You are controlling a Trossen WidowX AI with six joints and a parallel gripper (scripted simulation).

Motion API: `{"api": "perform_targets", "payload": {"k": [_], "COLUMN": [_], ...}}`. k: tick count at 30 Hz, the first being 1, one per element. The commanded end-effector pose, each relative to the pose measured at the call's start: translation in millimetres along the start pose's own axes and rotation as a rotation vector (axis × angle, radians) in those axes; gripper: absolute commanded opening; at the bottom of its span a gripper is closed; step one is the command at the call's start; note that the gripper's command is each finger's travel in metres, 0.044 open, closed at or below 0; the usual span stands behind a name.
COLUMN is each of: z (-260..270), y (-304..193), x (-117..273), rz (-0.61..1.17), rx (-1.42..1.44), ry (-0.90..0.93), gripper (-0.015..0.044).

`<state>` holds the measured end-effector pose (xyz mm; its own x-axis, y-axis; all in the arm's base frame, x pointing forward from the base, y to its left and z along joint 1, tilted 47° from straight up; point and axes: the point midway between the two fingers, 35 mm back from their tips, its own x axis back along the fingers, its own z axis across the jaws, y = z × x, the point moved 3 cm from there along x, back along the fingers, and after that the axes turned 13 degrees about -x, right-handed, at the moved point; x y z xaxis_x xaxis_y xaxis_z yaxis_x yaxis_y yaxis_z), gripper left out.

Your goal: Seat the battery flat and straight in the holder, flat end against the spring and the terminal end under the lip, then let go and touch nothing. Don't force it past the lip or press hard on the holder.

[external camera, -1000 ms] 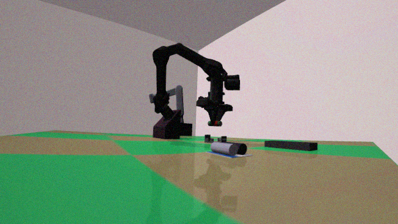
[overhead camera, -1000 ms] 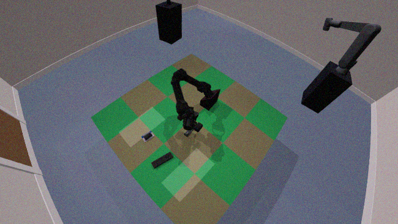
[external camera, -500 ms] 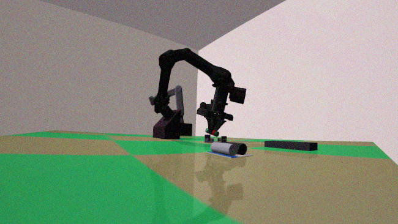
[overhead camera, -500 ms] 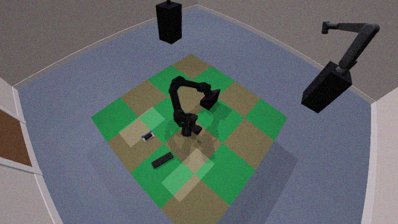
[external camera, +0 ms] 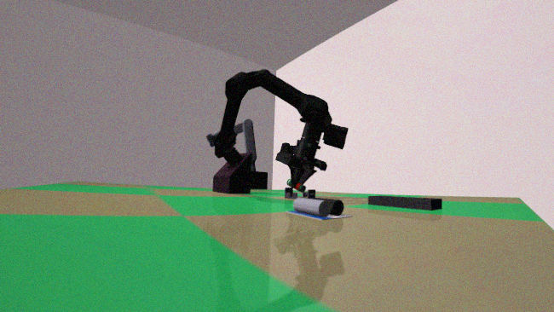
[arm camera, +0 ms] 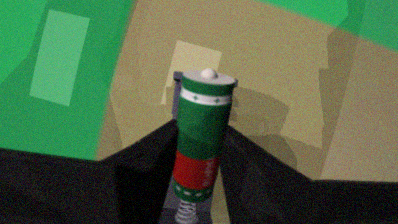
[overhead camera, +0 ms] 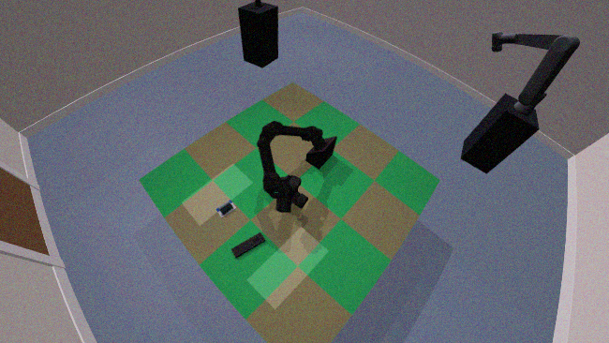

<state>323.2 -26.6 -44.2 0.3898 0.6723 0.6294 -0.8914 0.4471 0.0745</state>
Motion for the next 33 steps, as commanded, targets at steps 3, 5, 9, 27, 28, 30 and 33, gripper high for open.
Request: {"api": "perform_targets", "payload": {"k": [3, 5, 9, 27, 28, 30, 33], "z": [-0.8, -1.1, -1.4, -2.6, -2.6, -2.6, -2.8], "y": [-3.5, -4.5, -6.4, -14.3, -14.6, -14.9, -15.7], "x": [-0.4, -0.9, -2.2, -7.9, -8.2, -8.4, -8.4], "rz": [-0.031, -0.042, -0.065, -0.167, -0.172, -0.175, -0.175], "rx": [-0.006, -0.007, -0.007, -0.006, -0.006, -0.005, -0.006], "ry": [0.003, 0.005, 0.01, 0.035, 0.037, 0.037, 0.037], "gripper": [0.0076, 0.0076, 0.0076, 0.0076, 0.0076, 0.0076, 0.0076]}}
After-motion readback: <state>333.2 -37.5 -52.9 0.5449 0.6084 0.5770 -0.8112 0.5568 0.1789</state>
